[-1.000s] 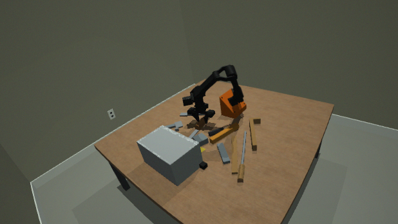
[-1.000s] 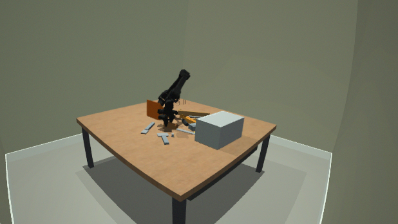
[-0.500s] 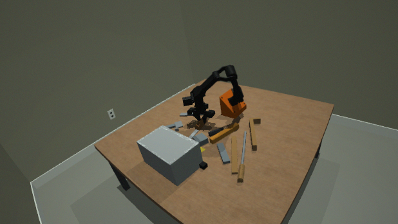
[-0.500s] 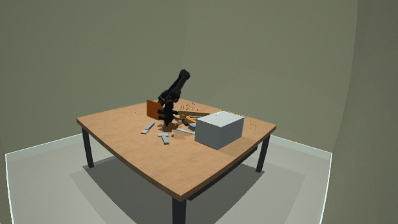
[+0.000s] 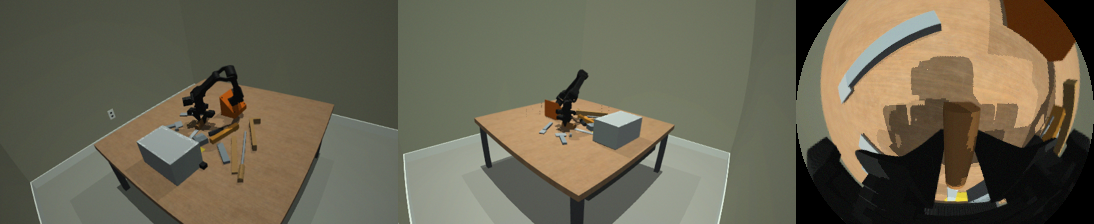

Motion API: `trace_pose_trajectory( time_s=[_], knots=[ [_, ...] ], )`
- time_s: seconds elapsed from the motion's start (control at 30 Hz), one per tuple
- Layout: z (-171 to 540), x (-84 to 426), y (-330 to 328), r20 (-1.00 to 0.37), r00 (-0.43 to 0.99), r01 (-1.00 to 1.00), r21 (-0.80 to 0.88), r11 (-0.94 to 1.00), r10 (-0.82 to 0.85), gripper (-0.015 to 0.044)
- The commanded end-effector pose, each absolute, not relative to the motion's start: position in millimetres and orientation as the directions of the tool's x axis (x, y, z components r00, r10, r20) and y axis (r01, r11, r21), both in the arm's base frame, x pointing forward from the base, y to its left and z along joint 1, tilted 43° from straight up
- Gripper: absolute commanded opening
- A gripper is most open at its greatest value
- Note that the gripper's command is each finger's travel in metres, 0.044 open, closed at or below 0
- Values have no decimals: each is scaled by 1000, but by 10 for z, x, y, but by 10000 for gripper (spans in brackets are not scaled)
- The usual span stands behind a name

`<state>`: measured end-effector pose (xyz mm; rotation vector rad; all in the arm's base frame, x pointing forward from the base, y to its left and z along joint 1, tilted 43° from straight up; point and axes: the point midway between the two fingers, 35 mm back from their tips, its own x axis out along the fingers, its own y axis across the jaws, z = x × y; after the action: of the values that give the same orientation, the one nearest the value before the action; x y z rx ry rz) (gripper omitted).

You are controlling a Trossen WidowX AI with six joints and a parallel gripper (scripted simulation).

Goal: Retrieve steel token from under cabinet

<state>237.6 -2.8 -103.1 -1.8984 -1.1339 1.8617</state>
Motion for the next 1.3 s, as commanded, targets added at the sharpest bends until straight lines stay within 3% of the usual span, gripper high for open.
trace_pose_trajectory(
  time_s=[0.0, 1.27],
  knots=[
    [-1024, 2428, -15, -736, -119, 348, -660, -666, 667, 0],
    [-948, 2946, 160, -735, -117, 348, -660, -666, 668, 0]
  ],
)
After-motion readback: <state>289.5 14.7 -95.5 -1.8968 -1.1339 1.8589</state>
